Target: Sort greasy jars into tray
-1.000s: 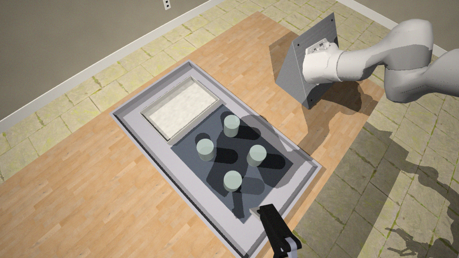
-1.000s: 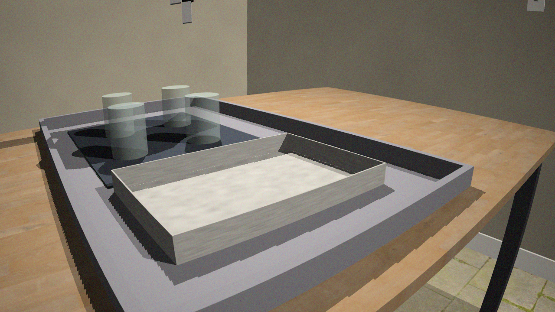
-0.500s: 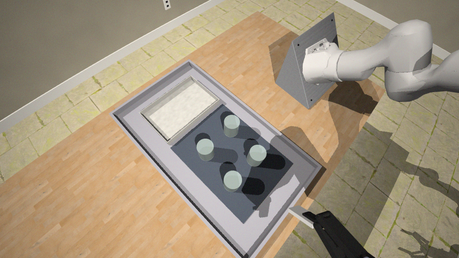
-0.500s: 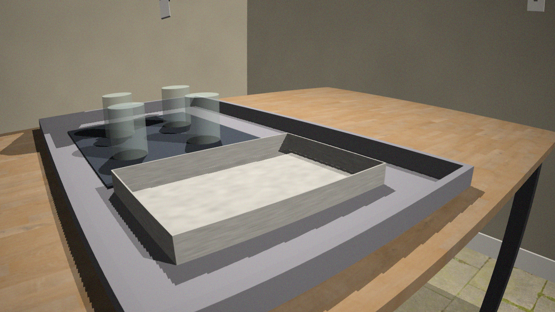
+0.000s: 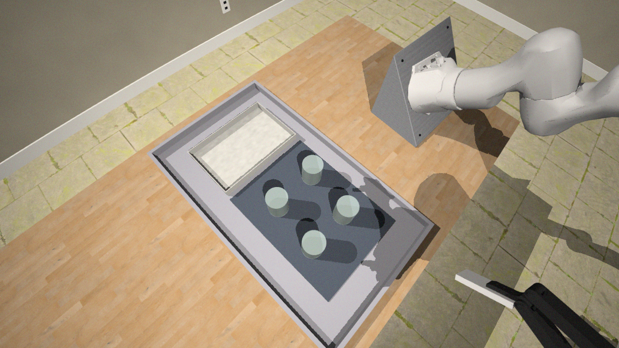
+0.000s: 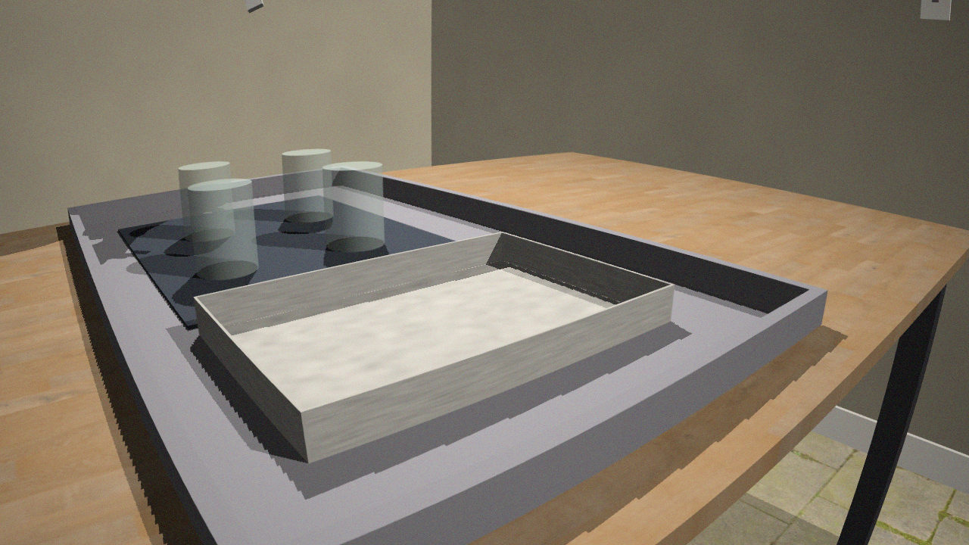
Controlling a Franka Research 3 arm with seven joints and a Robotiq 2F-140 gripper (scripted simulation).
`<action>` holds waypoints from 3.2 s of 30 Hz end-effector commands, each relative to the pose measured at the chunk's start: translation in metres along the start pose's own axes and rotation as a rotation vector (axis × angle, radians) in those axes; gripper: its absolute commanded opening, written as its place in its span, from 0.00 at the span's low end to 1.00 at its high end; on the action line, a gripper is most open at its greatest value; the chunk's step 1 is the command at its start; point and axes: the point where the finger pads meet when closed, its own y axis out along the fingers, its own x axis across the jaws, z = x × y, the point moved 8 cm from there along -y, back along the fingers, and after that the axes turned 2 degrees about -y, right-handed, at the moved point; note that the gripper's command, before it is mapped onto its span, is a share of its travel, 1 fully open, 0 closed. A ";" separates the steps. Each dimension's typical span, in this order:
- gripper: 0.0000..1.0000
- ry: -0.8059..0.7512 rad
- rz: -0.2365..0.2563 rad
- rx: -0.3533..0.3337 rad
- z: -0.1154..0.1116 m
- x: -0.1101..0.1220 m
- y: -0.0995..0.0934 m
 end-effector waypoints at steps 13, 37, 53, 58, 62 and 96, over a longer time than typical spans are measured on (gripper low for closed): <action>1.00 0.063 -0.062 0.050 -0.020 0.025 0.001; 1.00 0.182 -0.129 -0.053 -0.031 0.092 0.111; 1.00 0.265 -0.176 -0.125 -0.038 0.139 0.189; 1.00 0.295 -0.193 -0.151 -0.041 0.156 0.217; 1.00 0.319 -0.206 -0.171 -0.043 0.170 0.240; 1.00 0.624 -0.257 -0.345 -0.026 0.206 0.307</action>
